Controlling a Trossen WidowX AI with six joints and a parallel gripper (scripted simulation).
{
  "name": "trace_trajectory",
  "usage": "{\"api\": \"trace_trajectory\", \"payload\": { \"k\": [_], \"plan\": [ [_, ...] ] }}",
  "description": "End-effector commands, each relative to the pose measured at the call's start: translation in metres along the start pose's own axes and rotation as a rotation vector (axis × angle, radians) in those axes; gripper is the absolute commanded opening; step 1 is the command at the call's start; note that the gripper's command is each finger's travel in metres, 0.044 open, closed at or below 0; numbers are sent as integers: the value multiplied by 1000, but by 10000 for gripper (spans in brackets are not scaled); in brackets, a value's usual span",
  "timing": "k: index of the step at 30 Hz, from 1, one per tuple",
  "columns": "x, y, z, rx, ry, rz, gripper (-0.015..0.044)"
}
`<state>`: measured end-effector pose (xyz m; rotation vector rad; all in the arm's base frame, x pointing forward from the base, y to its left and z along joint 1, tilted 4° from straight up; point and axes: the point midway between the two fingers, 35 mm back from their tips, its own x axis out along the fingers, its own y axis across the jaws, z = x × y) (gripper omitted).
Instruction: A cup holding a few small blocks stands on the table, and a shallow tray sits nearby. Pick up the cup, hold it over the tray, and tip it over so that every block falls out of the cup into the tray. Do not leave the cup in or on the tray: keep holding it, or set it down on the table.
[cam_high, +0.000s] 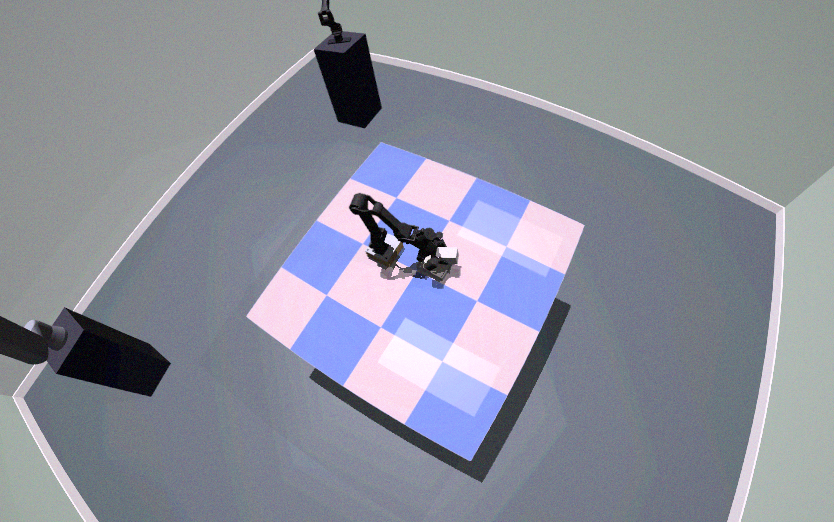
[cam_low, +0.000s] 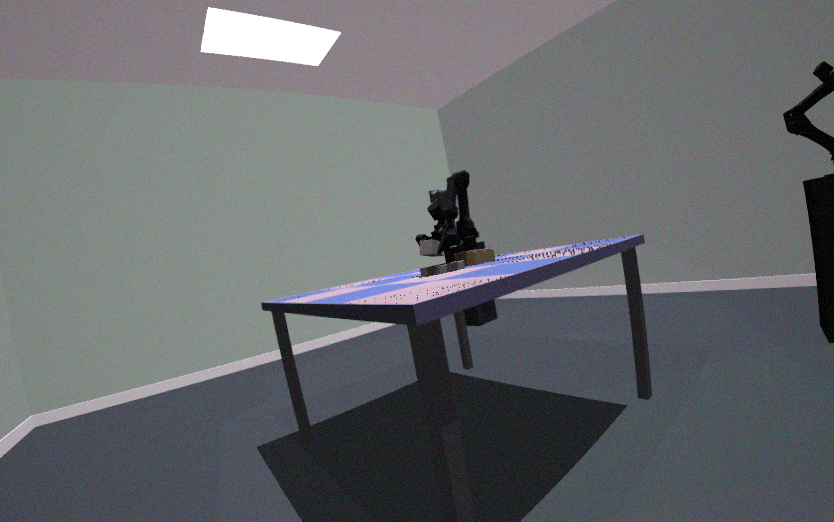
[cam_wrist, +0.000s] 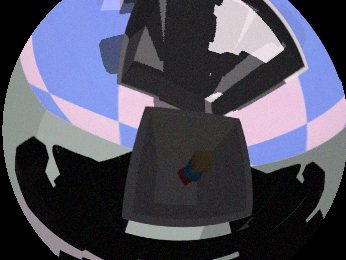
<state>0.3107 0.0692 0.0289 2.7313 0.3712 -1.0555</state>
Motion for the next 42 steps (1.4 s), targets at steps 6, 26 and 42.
{"api": "trace_trajectory", "payload": {
  "k": [6, 26, 42],
  "plan": [
    [2, 0, 1, 28, 17, 6, 0],
    [12, 0, 0, 27, 152, 22, 0],
    [10, 0, 1, 27, 259, 35, 0]
  ]
}}
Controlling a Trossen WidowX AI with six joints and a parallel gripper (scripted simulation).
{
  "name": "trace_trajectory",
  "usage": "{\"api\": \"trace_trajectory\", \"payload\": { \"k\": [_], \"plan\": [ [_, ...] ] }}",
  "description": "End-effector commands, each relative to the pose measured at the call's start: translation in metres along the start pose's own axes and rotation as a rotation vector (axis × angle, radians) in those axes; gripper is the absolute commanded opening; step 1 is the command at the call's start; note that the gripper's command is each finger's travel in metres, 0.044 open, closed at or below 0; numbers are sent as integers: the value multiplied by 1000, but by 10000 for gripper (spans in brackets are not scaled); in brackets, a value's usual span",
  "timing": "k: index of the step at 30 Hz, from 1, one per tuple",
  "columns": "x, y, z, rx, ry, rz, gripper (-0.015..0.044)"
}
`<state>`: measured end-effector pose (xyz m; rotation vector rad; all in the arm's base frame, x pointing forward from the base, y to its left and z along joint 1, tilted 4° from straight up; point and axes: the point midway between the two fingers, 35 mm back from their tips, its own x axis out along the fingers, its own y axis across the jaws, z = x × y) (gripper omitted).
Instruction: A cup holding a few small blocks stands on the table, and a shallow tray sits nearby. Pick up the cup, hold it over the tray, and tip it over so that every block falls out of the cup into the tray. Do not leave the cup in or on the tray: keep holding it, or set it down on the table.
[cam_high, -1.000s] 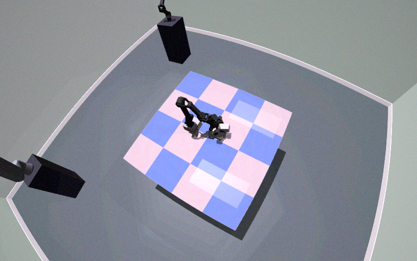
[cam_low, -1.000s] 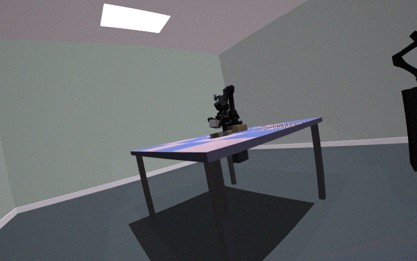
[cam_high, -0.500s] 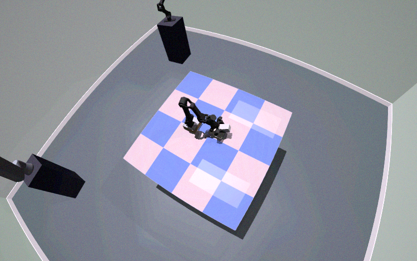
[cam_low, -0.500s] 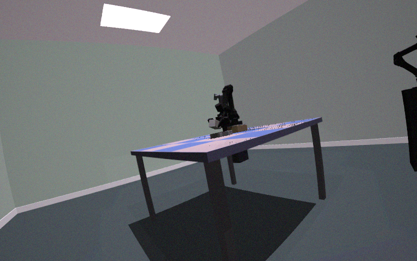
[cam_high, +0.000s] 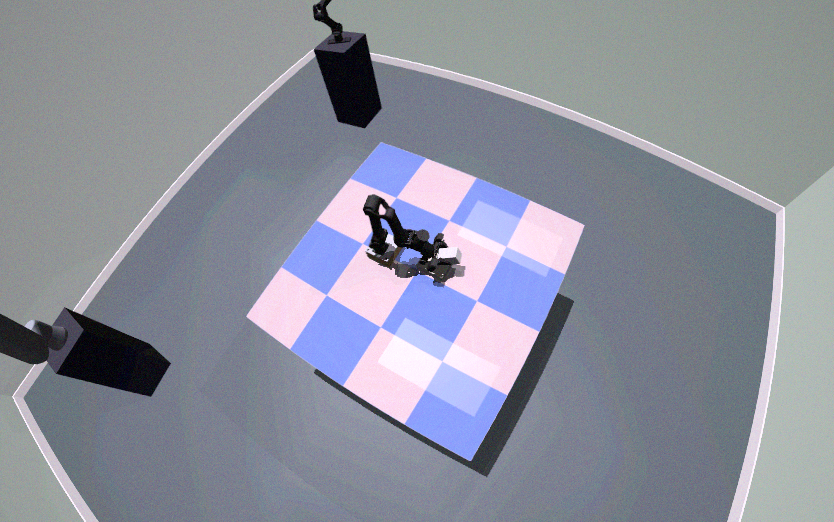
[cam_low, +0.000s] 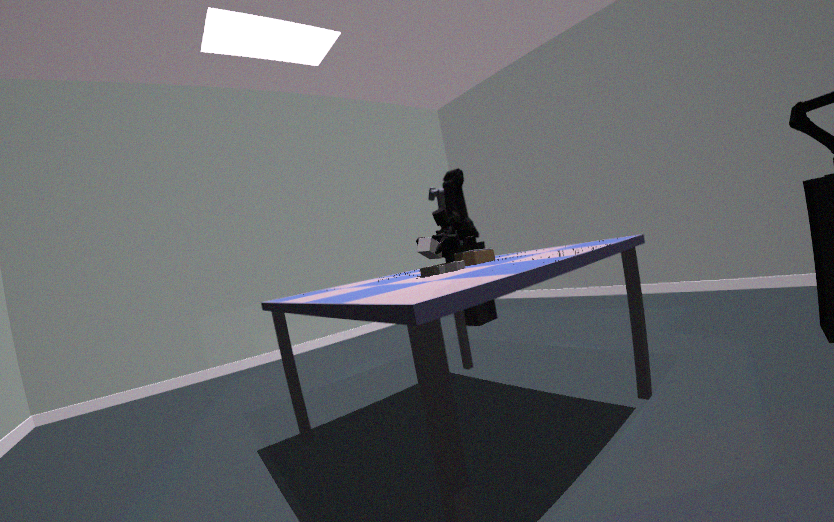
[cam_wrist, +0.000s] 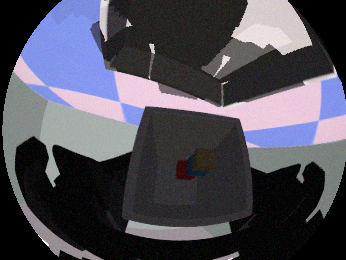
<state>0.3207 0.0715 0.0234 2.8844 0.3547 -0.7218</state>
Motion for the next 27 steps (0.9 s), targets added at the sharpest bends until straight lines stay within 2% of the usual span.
{"api": "trace_trajectory", "payload": {
  "k": [1, 27],
  "plan": [
    [-2, 0, 3, 3, 20, 6, 0],
    [-20, 1, -3, 4, 194, 25, 0]
  ]
}}
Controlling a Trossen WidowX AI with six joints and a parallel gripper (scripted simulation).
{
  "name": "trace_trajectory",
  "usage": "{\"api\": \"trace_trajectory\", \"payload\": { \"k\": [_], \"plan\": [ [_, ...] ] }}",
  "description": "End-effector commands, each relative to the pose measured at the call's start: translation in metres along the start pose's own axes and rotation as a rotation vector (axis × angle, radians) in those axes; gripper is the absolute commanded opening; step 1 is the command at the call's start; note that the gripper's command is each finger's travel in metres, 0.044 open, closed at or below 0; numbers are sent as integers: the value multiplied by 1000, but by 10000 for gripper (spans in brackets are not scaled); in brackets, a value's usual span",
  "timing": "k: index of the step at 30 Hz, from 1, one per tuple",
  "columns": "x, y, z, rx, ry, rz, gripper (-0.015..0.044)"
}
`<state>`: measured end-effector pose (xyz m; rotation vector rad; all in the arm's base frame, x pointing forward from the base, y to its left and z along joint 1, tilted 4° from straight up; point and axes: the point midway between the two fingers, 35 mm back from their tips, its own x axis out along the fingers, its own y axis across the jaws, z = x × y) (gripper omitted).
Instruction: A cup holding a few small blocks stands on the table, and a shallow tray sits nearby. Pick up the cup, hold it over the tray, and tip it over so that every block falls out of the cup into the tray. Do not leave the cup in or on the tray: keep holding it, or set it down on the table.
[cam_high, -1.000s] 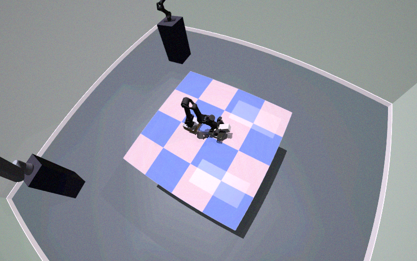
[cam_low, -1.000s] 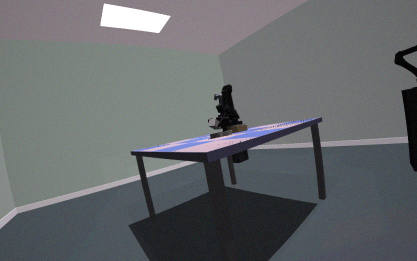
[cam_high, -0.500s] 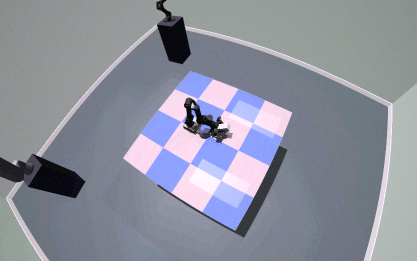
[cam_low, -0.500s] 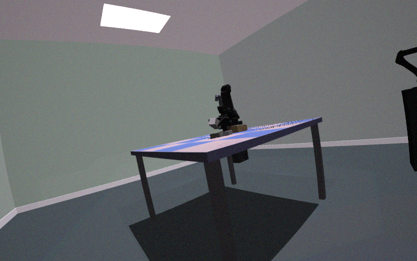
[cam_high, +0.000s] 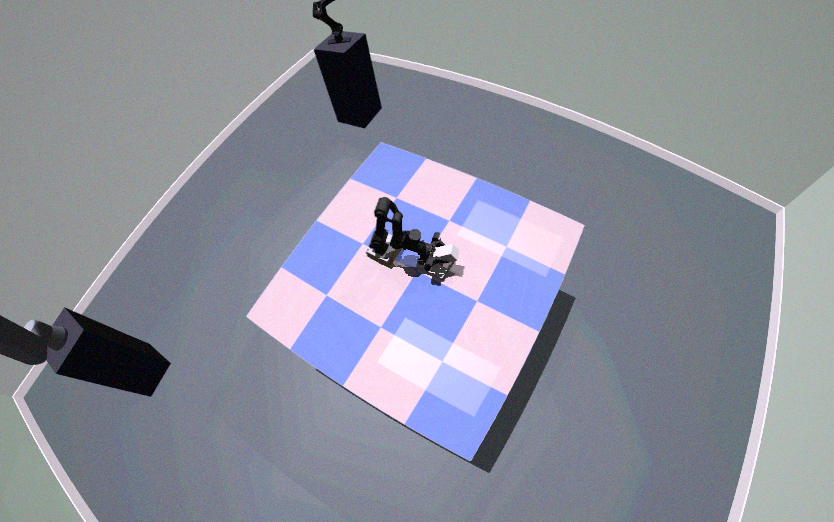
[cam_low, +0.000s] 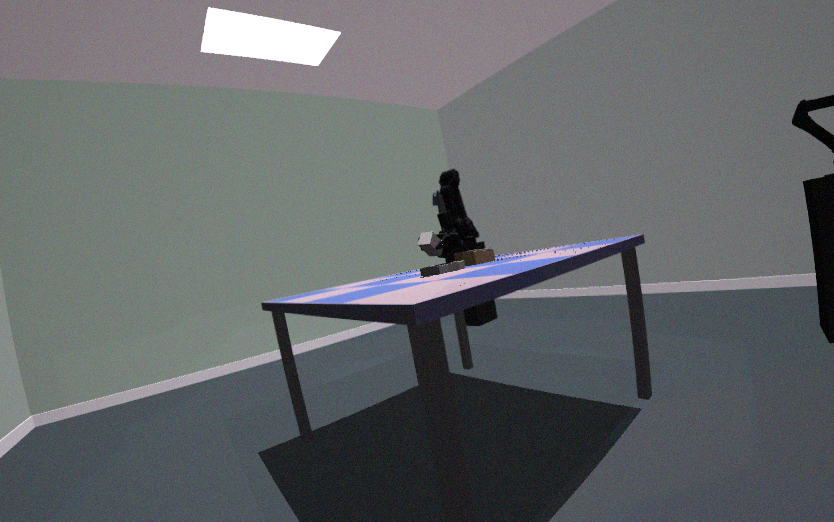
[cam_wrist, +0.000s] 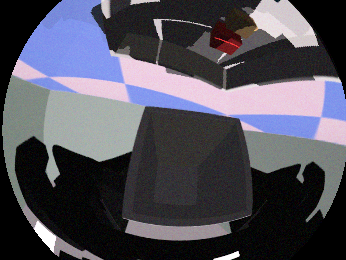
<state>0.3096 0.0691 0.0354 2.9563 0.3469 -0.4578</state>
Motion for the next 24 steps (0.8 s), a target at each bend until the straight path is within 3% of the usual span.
{"api": "trace_trajectory", "payload": {
  "k": [1, 24],
  "plan": [
    [-6, 0, 1, 3, 19, 6, 0],
    [-6, 0, -2, 0, 36, 4, 0]
  ]
}}
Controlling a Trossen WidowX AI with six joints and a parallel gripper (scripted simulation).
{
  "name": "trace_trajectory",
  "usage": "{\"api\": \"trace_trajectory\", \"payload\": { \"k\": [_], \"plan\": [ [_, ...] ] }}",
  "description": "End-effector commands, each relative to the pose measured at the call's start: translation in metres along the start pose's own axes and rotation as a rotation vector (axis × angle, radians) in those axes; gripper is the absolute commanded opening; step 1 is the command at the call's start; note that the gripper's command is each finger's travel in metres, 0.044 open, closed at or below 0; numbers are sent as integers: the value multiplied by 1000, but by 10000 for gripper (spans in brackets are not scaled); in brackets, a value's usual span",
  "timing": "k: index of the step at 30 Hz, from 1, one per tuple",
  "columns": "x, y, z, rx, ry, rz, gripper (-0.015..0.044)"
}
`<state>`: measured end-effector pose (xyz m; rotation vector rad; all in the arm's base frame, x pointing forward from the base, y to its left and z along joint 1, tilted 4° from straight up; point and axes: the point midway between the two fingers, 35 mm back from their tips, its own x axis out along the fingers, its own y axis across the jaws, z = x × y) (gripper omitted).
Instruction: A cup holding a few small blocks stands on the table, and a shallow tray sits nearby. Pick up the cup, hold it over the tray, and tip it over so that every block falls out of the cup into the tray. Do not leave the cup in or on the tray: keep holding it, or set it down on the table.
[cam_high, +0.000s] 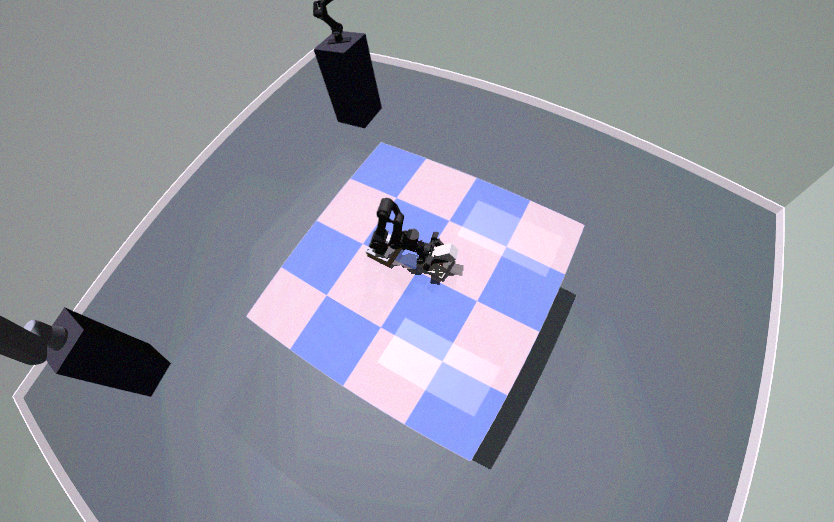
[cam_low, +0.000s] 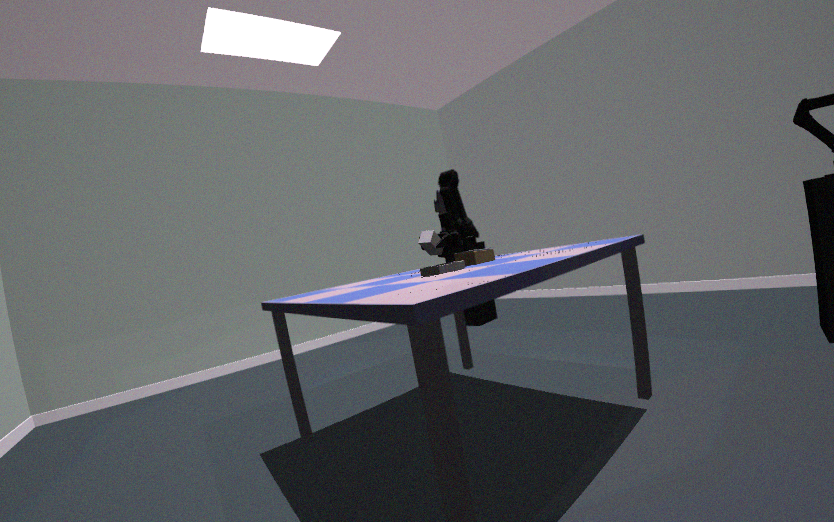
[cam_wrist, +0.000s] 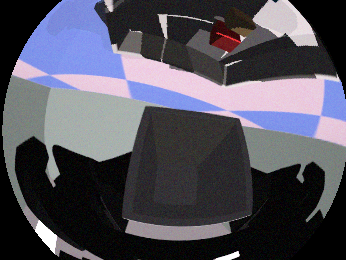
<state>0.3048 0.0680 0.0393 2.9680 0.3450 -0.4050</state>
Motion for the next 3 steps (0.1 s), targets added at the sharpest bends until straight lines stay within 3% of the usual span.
{"api": "trace_trajectory", "payload": {
  "k": [1, 3],
  "plan": [
    [0, 0, 0, 0, 1, 0, 0],
    [0, 0, 0, 0, 1, 0, 0]
  ]
}}
